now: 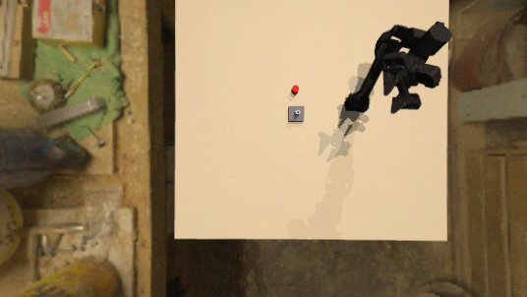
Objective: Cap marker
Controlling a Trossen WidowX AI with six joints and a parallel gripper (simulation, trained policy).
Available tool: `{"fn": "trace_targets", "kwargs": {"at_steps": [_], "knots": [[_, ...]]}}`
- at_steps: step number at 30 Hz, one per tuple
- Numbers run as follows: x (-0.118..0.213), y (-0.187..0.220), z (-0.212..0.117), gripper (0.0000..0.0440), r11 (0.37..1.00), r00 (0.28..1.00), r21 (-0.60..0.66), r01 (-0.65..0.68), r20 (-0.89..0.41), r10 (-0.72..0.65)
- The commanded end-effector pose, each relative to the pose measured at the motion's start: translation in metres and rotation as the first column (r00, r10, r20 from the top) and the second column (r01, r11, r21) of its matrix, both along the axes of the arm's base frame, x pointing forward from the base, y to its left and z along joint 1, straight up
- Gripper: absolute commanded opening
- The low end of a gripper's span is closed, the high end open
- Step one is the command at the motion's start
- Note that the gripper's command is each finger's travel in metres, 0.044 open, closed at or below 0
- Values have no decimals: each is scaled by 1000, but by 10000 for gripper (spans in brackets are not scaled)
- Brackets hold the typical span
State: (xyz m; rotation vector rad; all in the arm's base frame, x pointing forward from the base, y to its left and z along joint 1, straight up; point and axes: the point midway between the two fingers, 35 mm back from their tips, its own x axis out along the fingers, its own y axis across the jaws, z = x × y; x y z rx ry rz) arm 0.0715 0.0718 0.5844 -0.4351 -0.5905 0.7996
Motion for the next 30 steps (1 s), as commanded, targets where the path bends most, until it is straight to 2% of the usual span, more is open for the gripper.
{"fn": "trace_targets", "kwargs": {"at_steps": [1,30], "knots": [[4,10,-12,315,999,999,-43,4,-36,-6],[27,48,-79,319,963,967,-267,31,-234,-96]]}}
